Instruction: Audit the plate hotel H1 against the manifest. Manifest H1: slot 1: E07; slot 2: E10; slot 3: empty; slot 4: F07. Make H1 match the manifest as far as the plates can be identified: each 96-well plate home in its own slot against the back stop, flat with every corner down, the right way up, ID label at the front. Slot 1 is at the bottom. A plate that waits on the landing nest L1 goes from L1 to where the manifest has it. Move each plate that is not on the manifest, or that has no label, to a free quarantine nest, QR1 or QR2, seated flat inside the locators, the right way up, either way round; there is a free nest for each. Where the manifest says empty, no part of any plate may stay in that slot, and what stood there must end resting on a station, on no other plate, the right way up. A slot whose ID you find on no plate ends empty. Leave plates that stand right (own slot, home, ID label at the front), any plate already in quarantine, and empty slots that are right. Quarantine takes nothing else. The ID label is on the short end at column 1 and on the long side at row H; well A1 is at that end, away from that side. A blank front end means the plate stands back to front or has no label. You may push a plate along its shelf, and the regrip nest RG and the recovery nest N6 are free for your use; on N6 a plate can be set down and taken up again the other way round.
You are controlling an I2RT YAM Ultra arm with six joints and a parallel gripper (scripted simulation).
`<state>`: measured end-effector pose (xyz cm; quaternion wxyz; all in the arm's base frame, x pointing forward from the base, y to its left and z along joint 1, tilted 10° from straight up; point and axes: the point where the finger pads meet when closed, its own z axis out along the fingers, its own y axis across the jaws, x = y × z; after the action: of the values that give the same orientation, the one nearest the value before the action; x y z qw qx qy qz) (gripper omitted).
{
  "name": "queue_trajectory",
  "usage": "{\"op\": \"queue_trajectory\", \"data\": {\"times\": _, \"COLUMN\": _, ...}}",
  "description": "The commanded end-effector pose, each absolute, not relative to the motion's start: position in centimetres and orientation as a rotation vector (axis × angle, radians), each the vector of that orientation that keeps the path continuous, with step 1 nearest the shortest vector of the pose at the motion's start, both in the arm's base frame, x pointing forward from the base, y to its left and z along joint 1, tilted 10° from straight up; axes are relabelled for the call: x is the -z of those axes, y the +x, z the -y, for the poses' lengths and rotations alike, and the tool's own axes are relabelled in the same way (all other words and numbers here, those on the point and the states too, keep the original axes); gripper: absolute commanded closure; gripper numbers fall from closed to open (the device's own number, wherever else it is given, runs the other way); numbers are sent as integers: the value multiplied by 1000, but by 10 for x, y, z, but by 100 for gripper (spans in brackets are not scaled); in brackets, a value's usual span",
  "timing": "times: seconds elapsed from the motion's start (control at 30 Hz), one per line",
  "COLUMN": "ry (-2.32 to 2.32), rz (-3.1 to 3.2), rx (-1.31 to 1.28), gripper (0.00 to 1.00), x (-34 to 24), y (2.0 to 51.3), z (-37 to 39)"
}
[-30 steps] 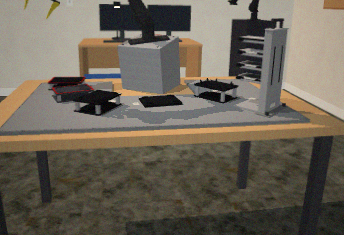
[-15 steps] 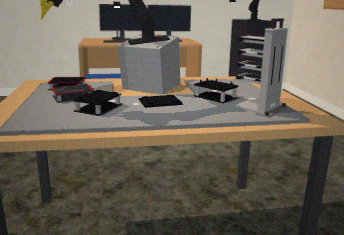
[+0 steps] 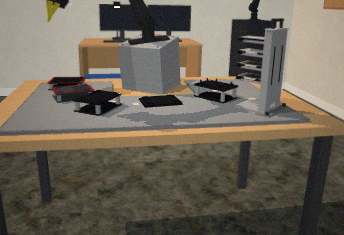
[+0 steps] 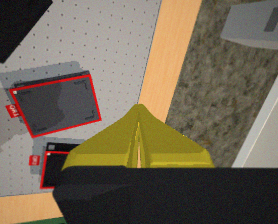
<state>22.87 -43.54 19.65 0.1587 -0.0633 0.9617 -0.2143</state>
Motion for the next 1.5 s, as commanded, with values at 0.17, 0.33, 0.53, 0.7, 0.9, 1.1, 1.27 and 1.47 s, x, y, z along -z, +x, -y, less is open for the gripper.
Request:
{"op": "queue_trajectory", "data": {"times": 0.17, "ry": -140, "rz": -2724, "rx": 644, "gripper": 100, "x": -205, "y": 241, "z": 421}}
{"op": "queue_trajectory", "data": {"times": 0.33, "ry": -120, "rz": -2711, "rx": 590, "gripper": 100, "x": -212, "y": 254, "z": 410}}
{"op": "queue_trajectory", "data": {"times": 0.53, "ry": -114, "rz": -2730, "rx": 580, "gripper": 100, "x": -192, "y": 264, "z": 395}}
{"op": "queue_trajectory", "data": {"times": 0.7, "ry": -76, "rz": -2749, "rx": 491, "gripper": 100, "x": -185, "y": 269, "z": 393}}
{"op": "queue_trajectory", "data": {"times": 0.9, "ry": -89, "rz": -2740, "rx": 519, "gripper": 100, "x": -182, "y": 280, "z": 373}}
{"op": "queue_trajectory", "data": {"times": 1.1, "ry": -67, "rz": -2743, "rx": 464, "gripper": 100, "x": -179, "y": 292, "z": 357}}
{"op": "queue_trajectory", "data": {"times": 1.27, "ry": -64, "rz": -2753, "rx": 462, "gripper": 100, "x": -172, "y": 295, "z": 349}}
{"op": "queue_trajectory", "data": {"times": 1.47, "ry": -53, "rz": -2741, "rx": 432, "gripper": 100, "x": -177, "y": 308, "z": 333}}
